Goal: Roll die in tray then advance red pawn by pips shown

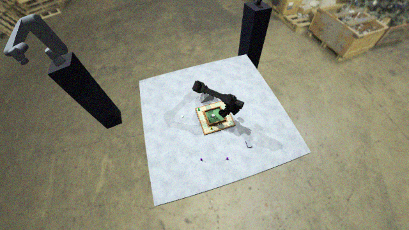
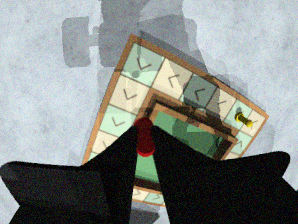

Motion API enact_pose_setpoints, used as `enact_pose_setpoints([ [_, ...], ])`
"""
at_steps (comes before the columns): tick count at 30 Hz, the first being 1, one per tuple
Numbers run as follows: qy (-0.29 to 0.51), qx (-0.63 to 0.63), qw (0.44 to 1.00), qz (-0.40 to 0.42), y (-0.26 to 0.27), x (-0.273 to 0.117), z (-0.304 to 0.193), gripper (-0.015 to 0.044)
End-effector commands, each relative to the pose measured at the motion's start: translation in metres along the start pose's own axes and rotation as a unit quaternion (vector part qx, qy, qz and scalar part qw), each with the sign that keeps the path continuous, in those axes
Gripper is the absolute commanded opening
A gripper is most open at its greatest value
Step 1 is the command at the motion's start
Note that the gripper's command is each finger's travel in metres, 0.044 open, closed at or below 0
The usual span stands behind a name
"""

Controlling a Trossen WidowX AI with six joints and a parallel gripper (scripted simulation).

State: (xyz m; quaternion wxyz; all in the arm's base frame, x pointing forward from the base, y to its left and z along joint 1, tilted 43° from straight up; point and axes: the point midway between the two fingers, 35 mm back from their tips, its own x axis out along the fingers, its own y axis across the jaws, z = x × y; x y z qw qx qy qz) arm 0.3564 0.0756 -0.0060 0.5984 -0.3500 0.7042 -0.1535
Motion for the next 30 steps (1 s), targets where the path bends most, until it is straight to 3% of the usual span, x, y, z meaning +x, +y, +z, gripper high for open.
enact_pose_setpoints([
  [1, 0.003, 0.000, 1.000, 0.001, 0.009, 0.009, -0.008, 0.0000],
  [15, 0.003, 0.000, 1.000, 0.001, 0.035, 0.039, -0.039, 0.0000],
  [30, 0.003, 0.000, 1.000, 0.001, 0.035, 0.075, -0.040, 0.0000],
])
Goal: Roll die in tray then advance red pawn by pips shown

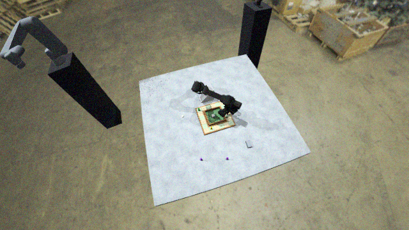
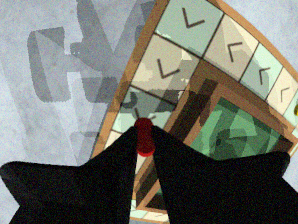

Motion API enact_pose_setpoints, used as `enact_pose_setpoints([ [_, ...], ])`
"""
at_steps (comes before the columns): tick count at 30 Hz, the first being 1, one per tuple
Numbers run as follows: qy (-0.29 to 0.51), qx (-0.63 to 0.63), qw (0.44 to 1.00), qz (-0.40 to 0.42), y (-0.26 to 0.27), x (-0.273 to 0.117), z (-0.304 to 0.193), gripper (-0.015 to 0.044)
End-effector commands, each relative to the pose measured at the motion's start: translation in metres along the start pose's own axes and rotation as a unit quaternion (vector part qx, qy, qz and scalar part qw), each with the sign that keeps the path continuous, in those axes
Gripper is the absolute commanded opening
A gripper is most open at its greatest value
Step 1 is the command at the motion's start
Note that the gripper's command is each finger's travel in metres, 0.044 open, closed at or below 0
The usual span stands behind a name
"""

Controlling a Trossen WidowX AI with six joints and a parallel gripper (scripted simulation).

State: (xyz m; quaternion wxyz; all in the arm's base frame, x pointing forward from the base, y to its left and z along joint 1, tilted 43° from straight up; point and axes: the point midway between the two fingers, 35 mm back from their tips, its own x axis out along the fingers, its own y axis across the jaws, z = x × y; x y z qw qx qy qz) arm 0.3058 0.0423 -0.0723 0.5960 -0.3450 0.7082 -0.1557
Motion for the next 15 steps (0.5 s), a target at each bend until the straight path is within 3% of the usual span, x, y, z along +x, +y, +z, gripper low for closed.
enact_pose_setpoints([
  [1, -0.002, -0.003, 1.000, -0.003, 0.000, 0.003, -0.001, 0.0000],
  [12, -0.002, -0.003, 1.000, -0.003, 0.000, 0.018, -0.001, 0.0000],
  [15, -0.004, 0.001, 1.000, 0.000, 0.000, 0.013, 0.002, 0.0079],
])
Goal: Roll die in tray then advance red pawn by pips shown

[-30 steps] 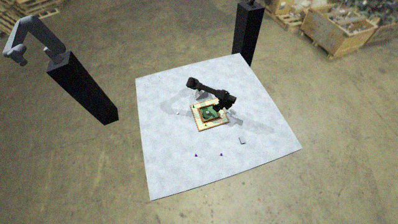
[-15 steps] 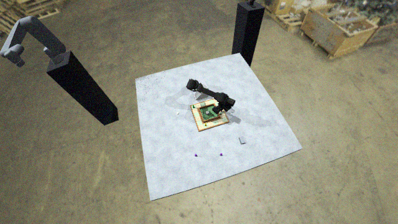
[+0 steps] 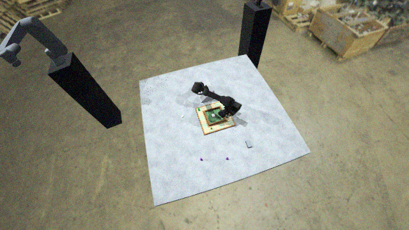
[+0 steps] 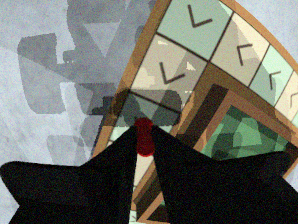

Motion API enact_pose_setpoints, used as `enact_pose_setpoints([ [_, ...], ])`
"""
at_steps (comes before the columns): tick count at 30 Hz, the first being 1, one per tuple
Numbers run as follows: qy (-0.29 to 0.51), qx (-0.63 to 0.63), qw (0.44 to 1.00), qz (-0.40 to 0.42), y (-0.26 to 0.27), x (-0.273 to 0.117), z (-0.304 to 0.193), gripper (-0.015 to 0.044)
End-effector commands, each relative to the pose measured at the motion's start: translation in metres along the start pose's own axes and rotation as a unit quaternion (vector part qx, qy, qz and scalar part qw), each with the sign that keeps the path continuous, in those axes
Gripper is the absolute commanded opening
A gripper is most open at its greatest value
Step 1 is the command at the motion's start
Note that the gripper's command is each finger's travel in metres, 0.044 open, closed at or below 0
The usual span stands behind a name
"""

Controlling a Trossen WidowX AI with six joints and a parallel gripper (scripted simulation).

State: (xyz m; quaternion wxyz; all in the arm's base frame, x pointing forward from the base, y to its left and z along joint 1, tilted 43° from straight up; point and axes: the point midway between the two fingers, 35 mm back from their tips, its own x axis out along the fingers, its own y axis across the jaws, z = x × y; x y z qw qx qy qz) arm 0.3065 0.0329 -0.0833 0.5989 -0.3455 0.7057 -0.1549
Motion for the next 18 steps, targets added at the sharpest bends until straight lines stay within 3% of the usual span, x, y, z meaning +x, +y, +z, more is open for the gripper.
enact_pose_setpoints([
  [1, -0.001, 0.000, 1.000, 0.000, 0.000, -0.001, 0.000, 0.0105],
  [7, -0.001, 0.000, 1.000, 0.000, 0.000, -0.004, 0.000, 0.0263],
  [11, 0.001, -0.004, 1.000, -0.001, 0.001, -0.048, 0.001, 0.0368],
  [14, 0.001, -0.004, 1.000, -0.002, 0.001, -0.051, 0.000, 0.0440],
  [18, 0.001, 0.020, 1.000, -0.001, -0.005, -0.066, -0.016, 0.0440],
])
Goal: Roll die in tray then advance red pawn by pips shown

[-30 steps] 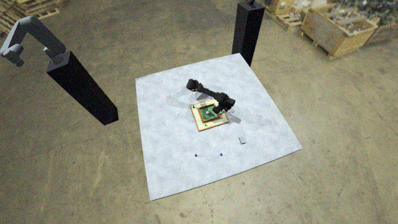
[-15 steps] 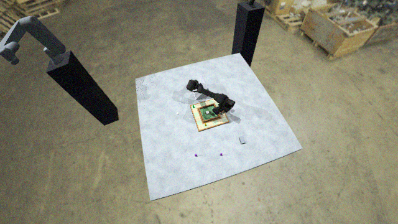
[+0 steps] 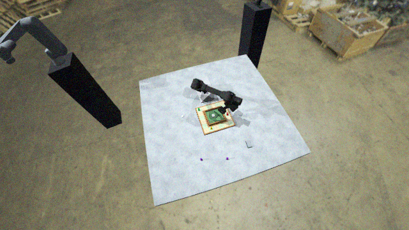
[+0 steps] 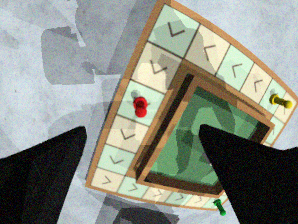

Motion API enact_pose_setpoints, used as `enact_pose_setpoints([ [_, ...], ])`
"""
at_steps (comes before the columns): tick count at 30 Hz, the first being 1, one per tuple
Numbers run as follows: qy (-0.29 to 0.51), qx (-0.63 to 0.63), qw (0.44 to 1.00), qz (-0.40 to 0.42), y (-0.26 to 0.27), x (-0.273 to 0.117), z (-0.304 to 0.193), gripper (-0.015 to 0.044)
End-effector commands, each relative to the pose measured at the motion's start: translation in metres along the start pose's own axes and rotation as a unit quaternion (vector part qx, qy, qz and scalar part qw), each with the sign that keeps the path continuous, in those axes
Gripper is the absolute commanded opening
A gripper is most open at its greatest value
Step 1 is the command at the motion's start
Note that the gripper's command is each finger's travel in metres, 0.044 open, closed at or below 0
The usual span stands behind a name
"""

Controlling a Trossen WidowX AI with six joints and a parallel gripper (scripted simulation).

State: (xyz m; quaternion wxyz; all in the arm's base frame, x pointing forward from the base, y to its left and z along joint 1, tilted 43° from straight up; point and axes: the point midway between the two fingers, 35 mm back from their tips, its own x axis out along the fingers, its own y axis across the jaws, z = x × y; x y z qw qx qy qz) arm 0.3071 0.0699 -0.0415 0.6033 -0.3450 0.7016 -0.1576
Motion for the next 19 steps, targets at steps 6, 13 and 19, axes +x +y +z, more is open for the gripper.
enact_pose_setpoints([
  [6, 0.008, 0.113, 0.994, 0.002, -0.029, -0.058, -0.087, 0.0440],
  [13, -0.001, 0.140, 0.990, 0.004, -0.036, -0.070, -0.102, 0.0440],
  [19, -0.001, 0.140, 0.990, 0.004, -0.036, -0.070, -0.102, 0.0440],
])
